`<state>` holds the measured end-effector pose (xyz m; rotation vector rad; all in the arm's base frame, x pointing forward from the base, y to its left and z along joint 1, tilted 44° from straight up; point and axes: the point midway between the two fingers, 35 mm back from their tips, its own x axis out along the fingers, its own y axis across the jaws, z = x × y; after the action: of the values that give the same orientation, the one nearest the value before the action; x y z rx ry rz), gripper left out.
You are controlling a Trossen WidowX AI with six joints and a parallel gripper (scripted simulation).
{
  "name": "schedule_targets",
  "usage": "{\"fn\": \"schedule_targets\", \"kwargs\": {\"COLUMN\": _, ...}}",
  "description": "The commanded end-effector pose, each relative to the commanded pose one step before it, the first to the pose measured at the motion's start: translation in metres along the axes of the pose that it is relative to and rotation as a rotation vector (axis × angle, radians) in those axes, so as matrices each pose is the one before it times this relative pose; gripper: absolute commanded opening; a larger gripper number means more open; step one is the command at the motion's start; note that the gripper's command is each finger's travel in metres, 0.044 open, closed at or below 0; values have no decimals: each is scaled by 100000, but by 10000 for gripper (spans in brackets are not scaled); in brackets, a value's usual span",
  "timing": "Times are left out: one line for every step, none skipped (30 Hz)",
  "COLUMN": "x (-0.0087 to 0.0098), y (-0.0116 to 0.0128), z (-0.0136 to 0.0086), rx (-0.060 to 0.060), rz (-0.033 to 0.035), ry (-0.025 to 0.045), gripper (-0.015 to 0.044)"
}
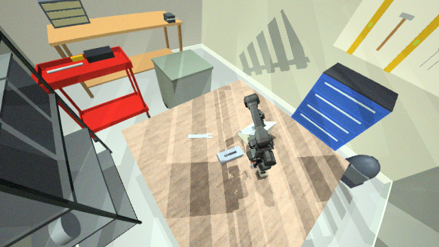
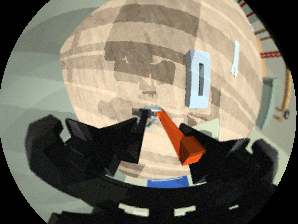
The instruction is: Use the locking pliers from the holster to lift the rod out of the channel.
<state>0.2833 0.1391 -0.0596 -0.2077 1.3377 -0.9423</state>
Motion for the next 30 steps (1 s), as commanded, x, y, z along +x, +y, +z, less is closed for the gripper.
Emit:
{"fn": "schedule_targets", "kwargs": {"x": -429, "y": -607, "z": 728, "rx": -1256, "rz": 820, "ry": -849, "gripper": 316}}
{"fn": "schedule_targets", "kwargs": {"x": -6, "y": -145, "z": 157, "rx": -182, "rz": 8, "ry": -12, "gripper": 316}}
{"fn": "schedule_targets", "kwargs": {"x": -5, "y": -146, "z": 156, "rx": -181, "rz": 7, "ry": -12, "gripper": 316}}
{"fn": "schedule_targets", "kwargs": {"x": -5, "y": -147, "z": 155, "rx": -181, "rz": 5, "ry": -13, "gripper": 316}}
{"fn": "schedule_targets", "kwargs": {"x": -4, "y": -149, "z": 153, "rx": -180, "rz": 4, "ry": -13, "gripper": 316}}
{"fn": "schedule_targets", "kwargs": {"x": -3, "y": -150, "z": 152, "rx": -180, "rz": 3, "ry": -14, "gripper": 316}}
{"fn": "schedule_targets", "kwargs": {"x": -3, "y": -151, "z": 151, "rx": -180, "rz": 1, "ry": -14, "gripper": 316}}
{"fn": "schedule_targets", "kwargs": {"x": -2, "y": -152, "z": 150, "rx": -179, "rz": 0, "ry": -15, "gripper": 316}}
{"fn": "schedule_targets", "kwargs": {"x": -1, "y": -153, "z": 149, "rx": -179, "rz": -2, "ry": -15, "gripper": 316}}
{"fn": "schedule_targets", "kwargs": {"x": -1, "y": -154, "z": 148, "rx": -178, "rz": -3, "ry": -15, "gripper": 316}}
{"fn": "schedule_targets", "kwargs": {"x": 0, "y": -155, "z": 146, "rx": -178, "rz": -5, "ry": -16, "gripper": 316}}
{"fn": "schedule_targets", "kwargs": {"x": 1, "y": -156, "z": 145, "rx": -177, "rz": -6, "ry": -16, "gripper": 316}}
{"fn": "schedule_targets", "kwargs": {"x": 1, "y": -158, "z": 144, "rx": -177, "rz": -8, "ry": -16, "gripper": 316}}
{"fn": "schedule_targets", "kwargs": {"x": 2, "y": -159, "z": 143, "rx": -177, "rz": -9, "ry": -17, "gripper": 316}}
{"fn": "schedule_targets", "kwargs": {"x": 2, "y": -160, "z": 142, "rx": -176, "rz": -11, "ry": -17, "gripper": 316}}
{"fn": "schedule_targets", "kwargs": {"x": 3, "y": -161, "z": 140, "rx": -176, "rz": -12, "ry": -17, "gripper": 316}}
{"fn": "schedule_targets", "kwargs": {"x": 4, "y": -162, "z": 139, "rx": -175, "rz": -14, "ry": -17, "gripper": 316}}
{"fn": "schedule_targets", "kwargs": {"x": 4, "y": -163, "z": 138, "rx": -175, "rz": -15, "ry": -18, "gripper": 316}}
{"fn": "schedule_targets", "kwargs": {"x": 5, "y": -164, "z": 136, "rx": -175, "rz": -17, "ry": -18, "gripper": 316}}
{"fn": "schedule_targets", "kwargs": {"x": 5, "y": -165, "z": 135, "rx": -174, "rz": -18, "ry": -18, "gripper": 316}}
{"fn": "schedule_targets", "kwargs": {"x": 6, "y": -166, "z": 134, "rx": -174, "rz": -20, "ry": -18, "gripper": 316}}
{"fn": "schedule_targets", "kwargs": {"x": 7, "y": -167, "z": 132, "rx": -174, "rz": -21, "ry": -18, "gripper": 316}}
{"fn": "schedule_targets", "kwargs": {"x": 7, "y": -168, "z": 131, "rx": -173, "rz": -23, "ry": -19, "gripper": 316}}
{"fn": "schedule_targets", "kwargs": {"x": 8, "y": -169, "z": 130, "rx": -173, "rz": -24, "ry": -19, "gripper": 316}}
{"fn": "schedule_targets", "kwargs": {"x": 8, "y": -170, "z": 128, "rx": -173, "rz": -26, "ry": -19, "gripper": 316}}
{"fn": "schedule_targets", "kwargs": {"x": 9, "y": -171, "z": 127, "rx": -172, "rz": -28, "ry": -19, "gripper": 316}}
{"fn": "schedule_targets", "kwargs": {"x": 10, "y": -172, "z": 126, "rx": -172, "rz": -29, "ry": -19, "gripper": 316}}
{"fn": "schedule_targets", "kwargs": {"x": 10, "y": -172, "z": 124, "rx": -171, "rz": -31, "ry": -19, "gripper": 316}}
{"fn": "schedule_targets", "kwargs": {"x": 11, "y": -173, "z": 123, "rx": -171, "rz": -32, "ry": -19, "gripper": 316}}
{"fn": "schedule_targets", "kwargs": {"x": 11, "y": -174, "z": 122, "rx": -171, "rz": -34, "ry": -19, "gripper": 316}}
